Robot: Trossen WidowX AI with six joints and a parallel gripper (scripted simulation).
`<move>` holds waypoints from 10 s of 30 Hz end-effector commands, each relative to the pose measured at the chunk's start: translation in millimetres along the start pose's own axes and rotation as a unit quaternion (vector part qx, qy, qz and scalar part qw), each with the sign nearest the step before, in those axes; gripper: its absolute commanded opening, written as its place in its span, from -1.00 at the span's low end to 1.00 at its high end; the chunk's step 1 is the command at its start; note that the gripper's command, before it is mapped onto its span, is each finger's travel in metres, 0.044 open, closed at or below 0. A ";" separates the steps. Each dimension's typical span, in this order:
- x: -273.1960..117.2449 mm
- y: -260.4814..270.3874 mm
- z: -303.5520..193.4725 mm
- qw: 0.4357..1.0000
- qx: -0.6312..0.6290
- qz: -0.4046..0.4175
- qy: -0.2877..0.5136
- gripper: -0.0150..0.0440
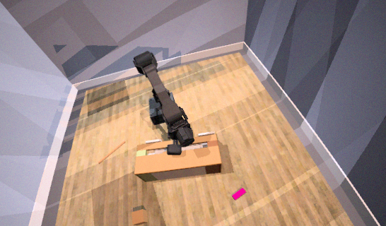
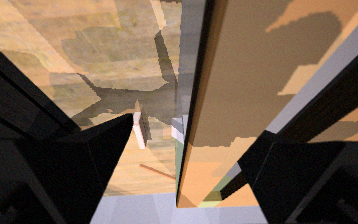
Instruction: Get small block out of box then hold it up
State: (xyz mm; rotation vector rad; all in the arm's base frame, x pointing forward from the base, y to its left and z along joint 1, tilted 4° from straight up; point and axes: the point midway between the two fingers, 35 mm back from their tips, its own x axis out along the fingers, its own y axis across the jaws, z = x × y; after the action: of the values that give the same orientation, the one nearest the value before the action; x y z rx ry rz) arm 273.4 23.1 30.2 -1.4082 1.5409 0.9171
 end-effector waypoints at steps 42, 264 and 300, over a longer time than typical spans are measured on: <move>8.1 1.0 -21.3 1.000 -0.002 0.001 0.002 0.86; 83.4 38.3 -131.9 -0.704 0.664 0.251 -0.030 0.47; 124.1 44.9 -117.0 -0.704 0.664 0.251 -0.030 -0.06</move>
State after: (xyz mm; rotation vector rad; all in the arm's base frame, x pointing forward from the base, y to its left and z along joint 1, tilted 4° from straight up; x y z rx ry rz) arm 216.4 -129.5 -37.9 -2.6428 0.2048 1.7085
